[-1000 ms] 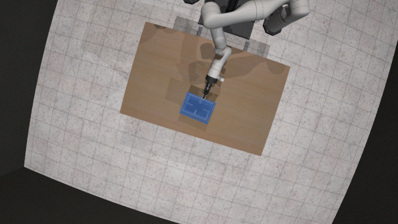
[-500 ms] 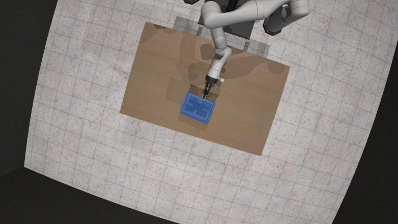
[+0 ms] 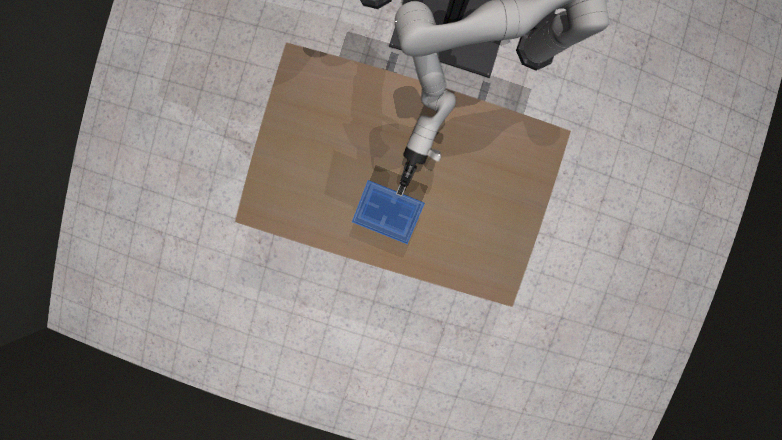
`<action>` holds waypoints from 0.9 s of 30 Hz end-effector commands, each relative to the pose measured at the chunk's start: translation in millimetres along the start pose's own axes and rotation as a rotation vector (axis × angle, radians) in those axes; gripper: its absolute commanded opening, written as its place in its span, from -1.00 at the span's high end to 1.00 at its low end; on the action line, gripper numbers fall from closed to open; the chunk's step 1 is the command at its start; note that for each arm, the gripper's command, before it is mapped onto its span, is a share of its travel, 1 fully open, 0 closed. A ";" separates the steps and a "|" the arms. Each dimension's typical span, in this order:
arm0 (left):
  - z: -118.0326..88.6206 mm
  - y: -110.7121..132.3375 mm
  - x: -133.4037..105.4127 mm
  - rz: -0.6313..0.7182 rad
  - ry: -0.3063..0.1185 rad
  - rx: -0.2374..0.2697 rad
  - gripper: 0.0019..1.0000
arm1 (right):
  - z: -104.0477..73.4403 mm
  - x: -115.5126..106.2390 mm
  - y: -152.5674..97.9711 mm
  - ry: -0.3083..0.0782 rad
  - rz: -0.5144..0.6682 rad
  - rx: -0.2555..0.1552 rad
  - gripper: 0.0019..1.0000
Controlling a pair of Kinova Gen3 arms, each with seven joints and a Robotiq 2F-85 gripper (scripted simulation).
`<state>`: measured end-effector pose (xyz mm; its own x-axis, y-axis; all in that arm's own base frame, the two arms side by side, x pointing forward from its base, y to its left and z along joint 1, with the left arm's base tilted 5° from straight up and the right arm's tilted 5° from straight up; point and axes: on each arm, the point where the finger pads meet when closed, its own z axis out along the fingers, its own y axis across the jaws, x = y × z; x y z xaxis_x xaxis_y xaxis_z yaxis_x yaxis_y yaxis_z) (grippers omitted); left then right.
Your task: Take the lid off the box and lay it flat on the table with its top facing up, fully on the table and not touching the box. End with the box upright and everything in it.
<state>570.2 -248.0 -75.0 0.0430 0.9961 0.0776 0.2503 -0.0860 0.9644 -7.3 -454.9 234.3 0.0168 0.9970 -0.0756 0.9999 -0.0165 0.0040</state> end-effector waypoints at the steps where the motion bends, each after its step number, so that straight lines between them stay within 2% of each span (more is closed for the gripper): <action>1: 0.1 1.3 -0.4 -0.001 0.000 -0.001 0.54 | -0.7 -0.4 -0.1 -0.002 0.000 0.000 -1.00; 27: -0.9 7.5 -0.4 -0.001 0.000 0.038 0.54 | -0.7 -0.4 -0.1 -0.002 0.000 0.000 -1.00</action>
<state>570.9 -248.5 -68.6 0.0429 0.9961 0.0775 0.2877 -0.0867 0.9538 -7.3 -454.9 234.3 0.0168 0.9970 -0.0756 0.9999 -0.0165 0.0040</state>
